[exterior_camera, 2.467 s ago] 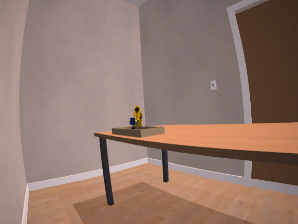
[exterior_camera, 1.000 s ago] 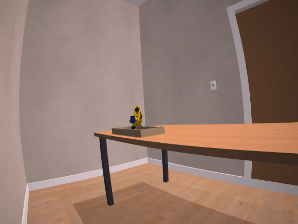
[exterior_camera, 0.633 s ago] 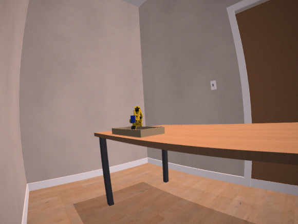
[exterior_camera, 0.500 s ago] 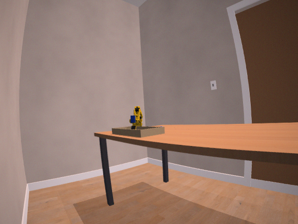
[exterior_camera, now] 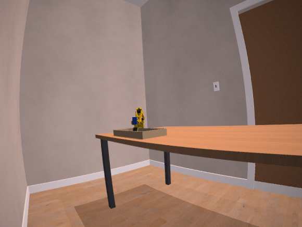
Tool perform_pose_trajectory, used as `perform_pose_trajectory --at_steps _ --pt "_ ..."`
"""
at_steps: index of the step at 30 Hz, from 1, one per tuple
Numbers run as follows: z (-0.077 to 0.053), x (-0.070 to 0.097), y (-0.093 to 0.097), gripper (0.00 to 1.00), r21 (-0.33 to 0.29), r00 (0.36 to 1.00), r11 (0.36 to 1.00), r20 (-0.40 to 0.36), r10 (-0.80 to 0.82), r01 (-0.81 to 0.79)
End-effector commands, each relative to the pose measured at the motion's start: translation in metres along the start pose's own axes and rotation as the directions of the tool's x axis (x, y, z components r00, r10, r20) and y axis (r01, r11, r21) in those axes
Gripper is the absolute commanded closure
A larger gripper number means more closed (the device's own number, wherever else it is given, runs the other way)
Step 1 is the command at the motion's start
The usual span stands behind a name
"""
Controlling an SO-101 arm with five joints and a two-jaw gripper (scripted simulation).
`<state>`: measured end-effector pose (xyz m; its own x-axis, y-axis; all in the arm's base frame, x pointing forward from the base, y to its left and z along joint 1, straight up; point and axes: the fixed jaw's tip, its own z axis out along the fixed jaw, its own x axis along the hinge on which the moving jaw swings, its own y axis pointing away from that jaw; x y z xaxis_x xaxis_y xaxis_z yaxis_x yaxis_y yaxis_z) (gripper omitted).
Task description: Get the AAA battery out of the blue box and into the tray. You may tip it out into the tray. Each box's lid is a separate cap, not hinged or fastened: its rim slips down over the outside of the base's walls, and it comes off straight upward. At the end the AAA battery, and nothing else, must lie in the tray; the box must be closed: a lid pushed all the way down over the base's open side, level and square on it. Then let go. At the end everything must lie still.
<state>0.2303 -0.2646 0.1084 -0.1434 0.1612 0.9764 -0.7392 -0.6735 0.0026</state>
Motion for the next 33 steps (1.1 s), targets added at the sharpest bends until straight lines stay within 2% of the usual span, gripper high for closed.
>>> perform_pose_trajectory --at_steps 1,15,33 --pt "0.0017 0.0112 -0.0037 0.8 0.011 0.999 1.0 -0.043 0.015 -0.014" --pt "0.0029 0.0093 -0.0037 0.8 0.01 1.0 1.0 -0.019 0.014 -0.013" --pt "0.0065 0.0017 -0.0039 0.8 0.01 0.997 1.0 0.078 0.009 -0.01"
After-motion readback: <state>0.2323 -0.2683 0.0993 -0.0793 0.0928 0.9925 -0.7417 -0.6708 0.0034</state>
